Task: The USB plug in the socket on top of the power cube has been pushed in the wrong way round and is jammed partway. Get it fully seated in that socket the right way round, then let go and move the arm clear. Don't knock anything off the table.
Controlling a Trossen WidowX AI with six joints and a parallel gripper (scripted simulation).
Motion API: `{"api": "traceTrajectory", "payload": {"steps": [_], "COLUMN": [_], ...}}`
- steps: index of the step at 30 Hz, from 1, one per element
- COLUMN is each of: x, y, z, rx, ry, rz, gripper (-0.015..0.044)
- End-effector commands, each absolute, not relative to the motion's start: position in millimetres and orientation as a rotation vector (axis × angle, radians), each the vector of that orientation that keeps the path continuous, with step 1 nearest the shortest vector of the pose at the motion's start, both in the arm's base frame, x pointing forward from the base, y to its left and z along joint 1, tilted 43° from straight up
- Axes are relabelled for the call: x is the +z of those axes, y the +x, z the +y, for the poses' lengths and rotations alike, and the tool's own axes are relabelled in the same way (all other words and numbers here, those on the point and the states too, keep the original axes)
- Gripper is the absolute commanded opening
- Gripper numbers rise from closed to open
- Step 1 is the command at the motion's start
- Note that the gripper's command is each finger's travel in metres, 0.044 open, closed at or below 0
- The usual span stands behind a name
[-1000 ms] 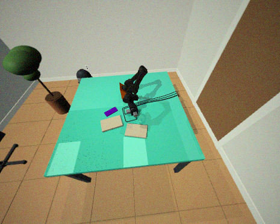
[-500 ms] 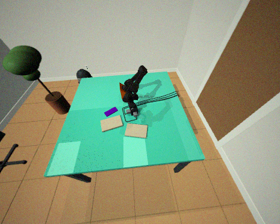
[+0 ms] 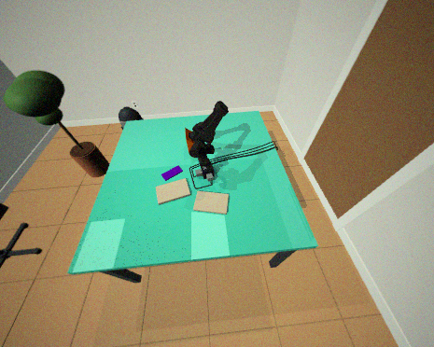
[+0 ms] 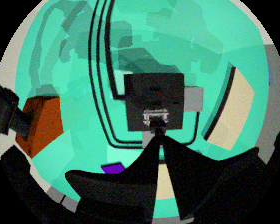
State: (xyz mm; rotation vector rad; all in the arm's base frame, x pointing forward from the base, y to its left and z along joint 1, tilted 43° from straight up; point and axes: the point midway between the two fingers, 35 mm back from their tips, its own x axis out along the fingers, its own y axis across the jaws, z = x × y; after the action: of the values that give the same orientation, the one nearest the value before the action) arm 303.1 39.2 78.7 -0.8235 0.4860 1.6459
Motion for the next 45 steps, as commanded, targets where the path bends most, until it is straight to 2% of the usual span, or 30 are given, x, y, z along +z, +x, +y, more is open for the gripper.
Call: {"api": "traceTrajectory", "payload": {"steps": [1, 20, 45], "x": [81.3, 87.3, 86.6], "y": [304.1, 304.3, 304.0], "z": [36.3, 31.1, 32.0], "rx": [1.646, 1.636, 1.349], "ry": [-0.832, -0.808, -0.323], "rz": [0.484, 0.507, 0.965], "gripper": [0.0, 0.0, 0.0]}}
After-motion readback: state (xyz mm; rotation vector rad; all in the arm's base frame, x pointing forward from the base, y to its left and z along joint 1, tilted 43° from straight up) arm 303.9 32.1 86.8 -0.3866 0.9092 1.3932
